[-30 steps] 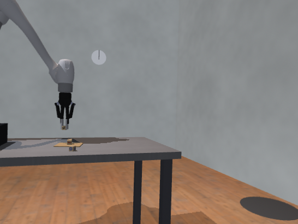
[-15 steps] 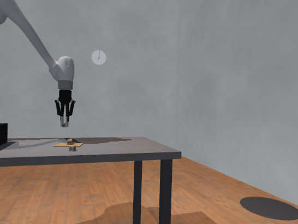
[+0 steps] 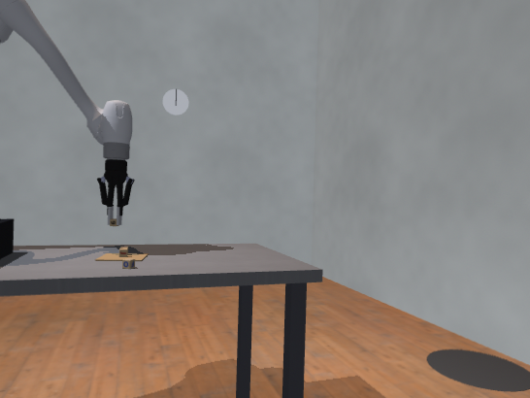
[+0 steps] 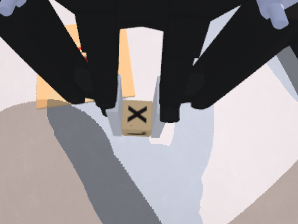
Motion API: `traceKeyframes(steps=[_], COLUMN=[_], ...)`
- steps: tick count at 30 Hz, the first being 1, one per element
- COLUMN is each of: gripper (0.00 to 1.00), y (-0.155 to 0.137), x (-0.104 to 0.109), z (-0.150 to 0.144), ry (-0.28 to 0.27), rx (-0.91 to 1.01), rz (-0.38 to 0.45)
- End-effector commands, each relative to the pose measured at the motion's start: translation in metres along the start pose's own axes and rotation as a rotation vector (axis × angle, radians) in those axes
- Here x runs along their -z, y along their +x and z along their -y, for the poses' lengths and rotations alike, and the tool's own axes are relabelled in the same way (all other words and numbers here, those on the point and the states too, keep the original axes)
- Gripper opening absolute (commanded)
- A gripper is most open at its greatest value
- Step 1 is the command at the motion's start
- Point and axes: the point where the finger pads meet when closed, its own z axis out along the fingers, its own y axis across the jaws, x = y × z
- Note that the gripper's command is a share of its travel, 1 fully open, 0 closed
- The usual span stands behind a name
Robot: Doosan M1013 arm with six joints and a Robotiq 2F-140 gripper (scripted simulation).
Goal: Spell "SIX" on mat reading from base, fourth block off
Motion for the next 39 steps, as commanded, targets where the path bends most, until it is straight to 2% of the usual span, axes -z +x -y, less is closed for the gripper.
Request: traceKeyframes(steps=[1,26,32,39], gripper=[0.13,0.13,0.13,0.13], y=[0.0015,0.0009,-0.0016,-0.0073], x=[0.0035,0.0036,0.0037,0.0039], z=[0.0017,0.0012,-0.001,-0.0058], ry=[0.003,0.003,0.003,0.003], rx=[0.007,-0.02,-0.124,-0.361], rz=[-0.001,-0.001,-0.001,-0.001])
